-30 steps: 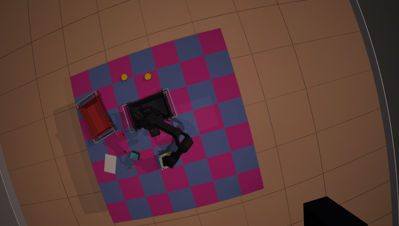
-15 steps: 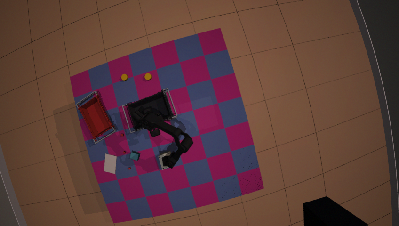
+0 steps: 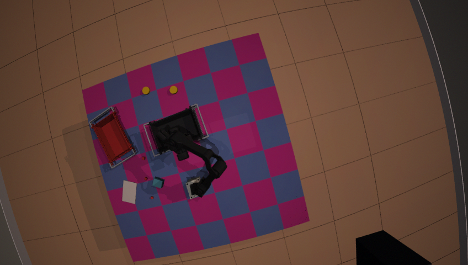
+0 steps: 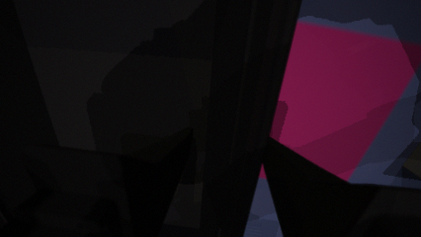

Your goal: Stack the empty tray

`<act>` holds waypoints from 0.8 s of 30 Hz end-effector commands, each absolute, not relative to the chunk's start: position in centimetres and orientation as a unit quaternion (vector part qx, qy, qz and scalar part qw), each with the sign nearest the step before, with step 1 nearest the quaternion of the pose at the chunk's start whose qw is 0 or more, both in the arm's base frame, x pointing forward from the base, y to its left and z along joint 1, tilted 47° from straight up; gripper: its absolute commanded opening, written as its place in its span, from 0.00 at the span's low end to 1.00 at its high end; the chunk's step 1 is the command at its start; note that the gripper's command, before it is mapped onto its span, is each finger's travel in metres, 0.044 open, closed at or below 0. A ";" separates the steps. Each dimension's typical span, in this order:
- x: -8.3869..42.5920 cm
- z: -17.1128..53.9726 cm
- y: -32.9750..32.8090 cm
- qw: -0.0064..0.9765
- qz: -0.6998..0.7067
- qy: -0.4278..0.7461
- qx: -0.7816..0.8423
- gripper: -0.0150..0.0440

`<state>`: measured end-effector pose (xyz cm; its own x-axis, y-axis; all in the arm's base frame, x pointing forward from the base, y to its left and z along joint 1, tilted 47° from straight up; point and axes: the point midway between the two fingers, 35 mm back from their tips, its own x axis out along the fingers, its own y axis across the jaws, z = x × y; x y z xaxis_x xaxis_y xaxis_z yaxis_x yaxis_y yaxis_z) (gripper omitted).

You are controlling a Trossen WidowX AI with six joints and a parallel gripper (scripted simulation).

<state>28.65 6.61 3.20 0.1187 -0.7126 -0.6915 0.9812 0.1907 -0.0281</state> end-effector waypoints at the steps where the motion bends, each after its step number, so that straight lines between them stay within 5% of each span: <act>1: 28.5 3.1 6.6 0.711 -0.596 0.297 0.227 0.78; 10: 28.5 3.1 6.6 0.711 -0.596 0.297 0.227 1.00; 24: 28.7 5.2 9.0 0.715 -0.589 0.300 0.228 1.00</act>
<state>28.49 7.48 4.14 0.1173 -0.7156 -0.6886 0.9796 0.1974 -0.0383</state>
